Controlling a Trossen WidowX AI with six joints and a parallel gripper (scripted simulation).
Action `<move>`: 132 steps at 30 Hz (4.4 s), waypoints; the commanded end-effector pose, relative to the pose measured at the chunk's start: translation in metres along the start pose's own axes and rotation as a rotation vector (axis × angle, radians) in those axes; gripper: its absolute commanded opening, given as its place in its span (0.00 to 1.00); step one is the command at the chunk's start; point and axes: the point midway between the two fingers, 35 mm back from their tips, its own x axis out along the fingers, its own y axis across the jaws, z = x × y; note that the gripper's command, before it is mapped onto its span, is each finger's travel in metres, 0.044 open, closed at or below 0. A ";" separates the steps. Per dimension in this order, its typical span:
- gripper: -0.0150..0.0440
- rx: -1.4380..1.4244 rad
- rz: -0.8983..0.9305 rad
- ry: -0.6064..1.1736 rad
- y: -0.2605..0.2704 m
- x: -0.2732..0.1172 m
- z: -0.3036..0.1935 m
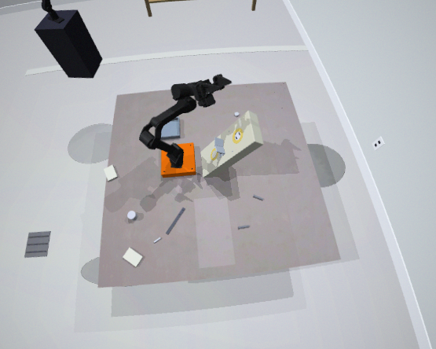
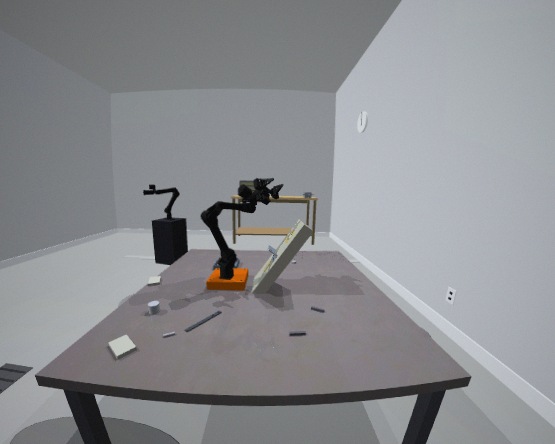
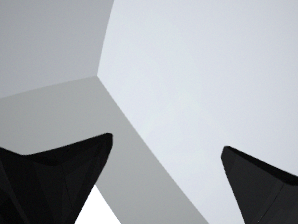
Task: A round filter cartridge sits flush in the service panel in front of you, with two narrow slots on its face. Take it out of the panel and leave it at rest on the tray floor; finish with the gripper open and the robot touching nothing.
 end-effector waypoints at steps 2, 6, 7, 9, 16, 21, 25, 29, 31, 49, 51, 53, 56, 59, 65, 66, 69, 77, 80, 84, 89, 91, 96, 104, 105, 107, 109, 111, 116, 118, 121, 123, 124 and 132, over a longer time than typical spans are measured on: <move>0.84 -0.098 -0.008 0.011 -0.002 0.002 0.000; 0.67 -0.660 -0.055 0.080 -0.013 0.015 0.003; 0.62 -0.804 -0.068 0.099 -0.016 0.018 0.004; 0.53 -1.090 -0.095 0.141 -0.022 0.023 0.010; 0.44 -2.043 -0.210 0.357 -0.044 0.034 0.044; 0.44 -2.462 -0.307 0.545 -0.052 0.033 0.075; 0.44 -2.695 -0.352 0.684 -0.053 0.030 0.092; 0.44 -2.907 -0.395 0.856 -0.053 0.025 0.111; 0.44 -2.999 -0.429 0.972 -0.053 0.020 0.123; 0.44 -3.350 -0.283 2.271 -0.040 -0.032 0.194; 0.44 -3.317 -0.216 2.448 -0.038 -0.039 0.200; 0.44 -3.267 -0.133 2.627 -0.035 -0.047 0.205; 0.44 -3.172 0.024 2.881 -0.031 -0.057 0.212; 0.44 -3.111 0.146 3.023 -0.030 -0.062 0.215; 0.44 -3.111 0.146 3.023 -0.030 -0.062 0.215; 0.44 -3.111 0.146 3.023 -0.030 -0.062 0.215; 0.44 -3.111 0.146 3.023 -0.030 -0.062 0.215; 0.44 -3.111 0.146 3.023 -0.030 -0.062 0.215; 0.44 -3.111 0.146 3.023 -0.030 -0.062 0.215; 0.44 -3.112 0.146 3.022 -0.033 -0.060 0.218; 0.44 -3.113 0.147 3.021 -0.039 -0.056 0.223; 0.44 -3.113 0.147 3.021 -0.041 -0.055 0.225; 0.44 -3.114 0.147 3.020 -0.047 -0.052 0.229; 0.44 -3.116 0.148 3.019 -0.056 -0.048 0.237; 0.44 -3.116 0.148 3.019 -0.057 -0.047 0.238; 0.44 -3.116 0.149 3.018 -0.060 -0.047 0.240; 0.44 -3.116 0.149 3.018 -0.062 -0.046 0.242; 0.44 -3.117 0.149 3.018 -0.064 -0.045 0.244; 0.44 -3.118 0.149 3.017 -0.069 -0.043 0.248; 0.44 -3.118 0.149 3.017 -0.069 -0.043 0.249; 0.44 -3.117 0.149 3.017 -0.069 -0.044 0.249; 0.44 -3.117 0.149 3.017 -0.069 -0.044 0.250; 0.44 -3.117 0.149 3.017 -0.069 -0.044 0.250; 0.44 -3.117 0.149 3.017 -0.069 -0.043 0.249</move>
